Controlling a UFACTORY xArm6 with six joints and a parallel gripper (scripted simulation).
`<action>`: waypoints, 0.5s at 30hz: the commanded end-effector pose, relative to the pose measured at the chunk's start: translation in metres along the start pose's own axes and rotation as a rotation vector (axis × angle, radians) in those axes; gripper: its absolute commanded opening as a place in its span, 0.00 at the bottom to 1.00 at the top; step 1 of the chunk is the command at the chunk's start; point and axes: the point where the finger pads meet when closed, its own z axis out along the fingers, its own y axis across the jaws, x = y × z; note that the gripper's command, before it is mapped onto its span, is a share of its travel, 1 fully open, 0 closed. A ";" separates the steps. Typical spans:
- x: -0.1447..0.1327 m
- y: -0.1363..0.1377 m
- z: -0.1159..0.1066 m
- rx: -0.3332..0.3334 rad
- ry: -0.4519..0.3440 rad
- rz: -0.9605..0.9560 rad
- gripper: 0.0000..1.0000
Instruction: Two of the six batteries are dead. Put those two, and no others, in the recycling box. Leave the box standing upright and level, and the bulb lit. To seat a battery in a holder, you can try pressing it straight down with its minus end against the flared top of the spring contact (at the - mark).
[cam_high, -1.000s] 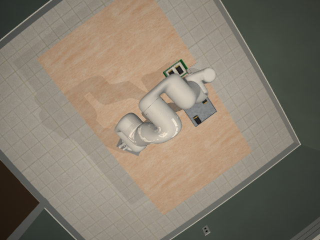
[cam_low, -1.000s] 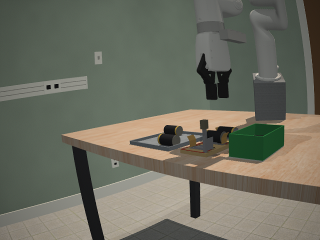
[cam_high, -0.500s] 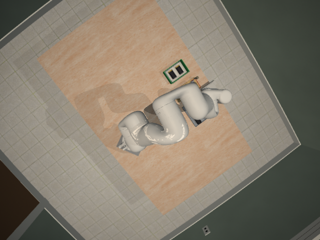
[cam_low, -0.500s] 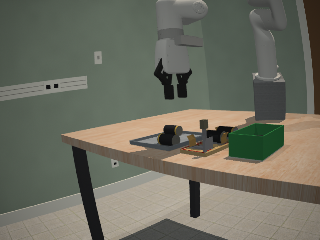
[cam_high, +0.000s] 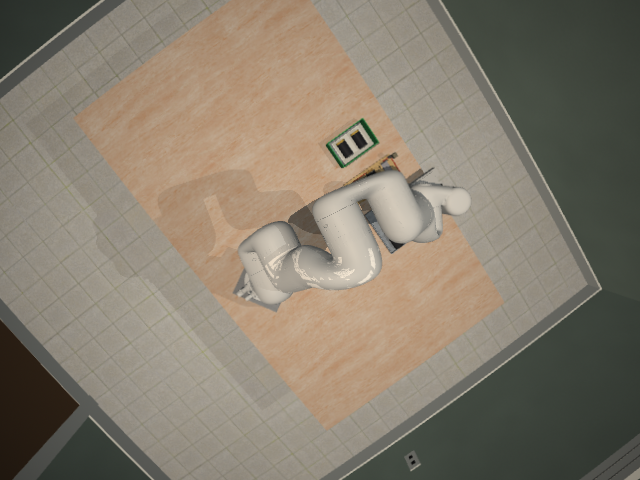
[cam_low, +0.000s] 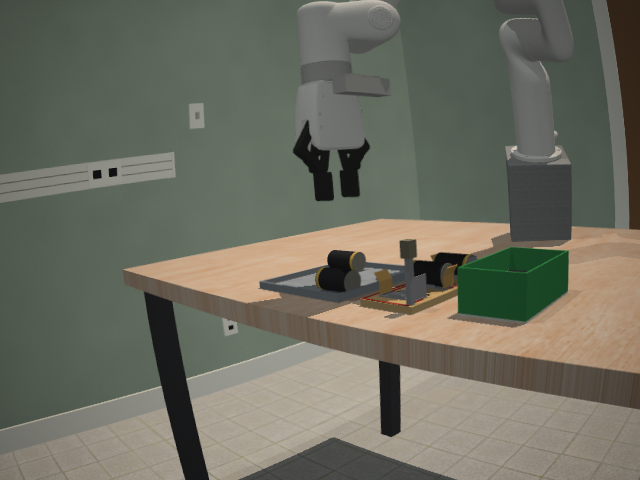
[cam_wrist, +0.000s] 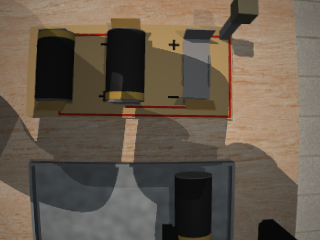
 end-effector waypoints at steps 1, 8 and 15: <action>-0.001 0.002 -0.002 -0.004 -0.001 -0.002 0.51; -0.001 0.002 -0.002 -0.004 -0.001 -0.003 0.51; -0.001 0.002 0.024 -0.004 -0.001 -0.003 0.51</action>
